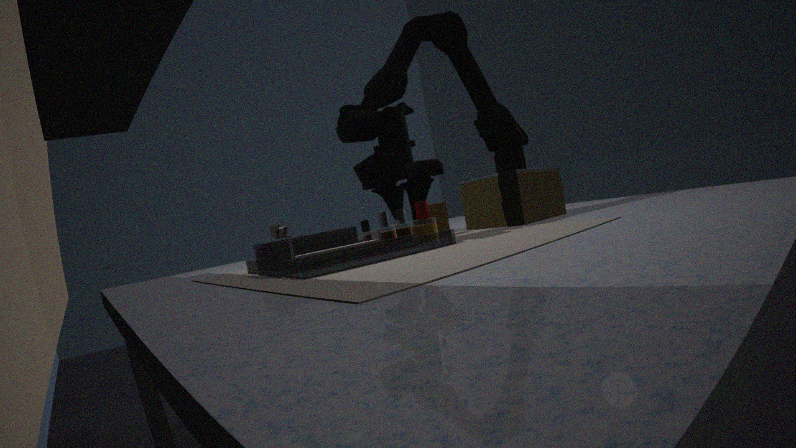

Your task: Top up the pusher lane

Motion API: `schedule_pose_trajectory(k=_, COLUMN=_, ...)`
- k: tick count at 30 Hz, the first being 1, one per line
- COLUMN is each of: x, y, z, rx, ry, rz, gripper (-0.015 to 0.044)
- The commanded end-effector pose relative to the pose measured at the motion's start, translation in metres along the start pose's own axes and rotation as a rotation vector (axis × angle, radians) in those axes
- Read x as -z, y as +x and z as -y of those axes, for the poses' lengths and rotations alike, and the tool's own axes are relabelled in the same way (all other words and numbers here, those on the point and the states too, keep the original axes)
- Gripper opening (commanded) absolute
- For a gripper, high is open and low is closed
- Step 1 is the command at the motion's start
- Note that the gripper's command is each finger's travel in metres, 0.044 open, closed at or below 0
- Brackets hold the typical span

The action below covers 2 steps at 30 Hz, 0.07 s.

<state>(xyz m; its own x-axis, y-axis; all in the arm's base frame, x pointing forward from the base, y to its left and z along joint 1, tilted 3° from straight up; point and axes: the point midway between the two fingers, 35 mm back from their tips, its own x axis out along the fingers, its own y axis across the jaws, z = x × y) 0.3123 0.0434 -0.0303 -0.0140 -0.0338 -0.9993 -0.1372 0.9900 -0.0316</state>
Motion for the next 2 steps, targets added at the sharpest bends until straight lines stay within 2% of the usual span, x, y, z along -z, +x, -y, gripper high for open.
schedule_pose_trajectory(k=1, x=0.0115, y=-0.0026, z=0.0001, rx=0.001, ry=0.001, rz=0.007, gripper=0.0274)
schedule_pose_trajectory(k=2, x=0.0149, y=-0.0026, z=0.0001, rx=0.001, ry=0.001, rz=0.006, gripper=0.0274)
